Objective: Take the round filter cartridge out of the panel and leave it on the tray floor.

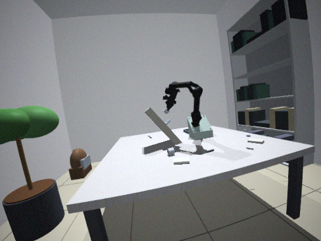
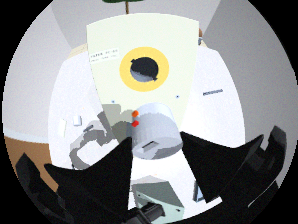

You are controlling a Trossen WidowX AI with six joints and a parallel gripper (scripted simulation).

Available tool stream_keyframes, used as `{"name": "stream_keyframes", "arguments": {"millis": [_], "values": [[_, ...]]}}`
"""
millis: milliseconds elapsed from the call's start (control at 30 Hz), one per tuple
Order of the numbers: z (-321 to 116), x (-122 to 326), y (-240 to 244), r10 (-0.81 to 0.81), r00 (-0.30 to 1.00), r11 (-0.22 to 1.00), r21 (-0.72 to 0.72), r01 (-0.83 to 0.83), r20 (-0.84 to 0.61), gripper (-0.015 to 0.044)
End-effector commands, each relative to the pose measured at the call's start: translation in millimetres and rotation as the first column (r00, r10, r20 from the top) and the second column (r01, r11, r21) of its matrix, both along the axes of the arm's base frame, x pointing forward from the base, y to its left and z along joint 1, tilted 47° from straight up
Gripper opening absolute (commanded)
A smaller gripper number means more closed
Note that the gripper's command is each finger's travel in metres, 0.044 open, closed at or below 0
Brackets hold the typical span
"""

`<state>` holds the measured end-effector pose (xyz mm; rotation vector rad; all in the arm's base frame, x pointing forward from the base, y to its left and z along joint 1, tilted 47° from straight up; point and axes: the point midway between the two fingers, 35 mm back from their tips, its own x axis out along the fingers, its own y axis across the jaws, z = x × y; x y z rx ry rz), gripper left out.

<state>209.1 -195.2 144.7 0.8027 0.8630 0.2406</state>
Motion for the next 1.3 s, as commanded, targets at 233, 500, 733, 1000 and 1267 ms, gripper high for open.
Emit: {"name": "stream_keyframes", "arguments": {"millis": [233, 500, 733, 1000, 1267], "values": [[-32, -3, -32, 0.004, 1.0, 1.0, -0.004, -0.004, 0.0, 0.0], [-65, -5, -55, 0.005, 1.0, 1.0, -0.006, -0.005, 0.001, 0.0], [-88, -28, -62, -0.102, 0.983, 0.994, 0.034, 0.109, -0.156, 0.0], [-136, -74, -85, -0.303, 0.859, 0.938, 0.03, 0.345, -0.413, 0.0], [-179, -127, -102, -0.486, 0.618, 0.809, -0.051, 0.585, -0.619, 0.0]]}}
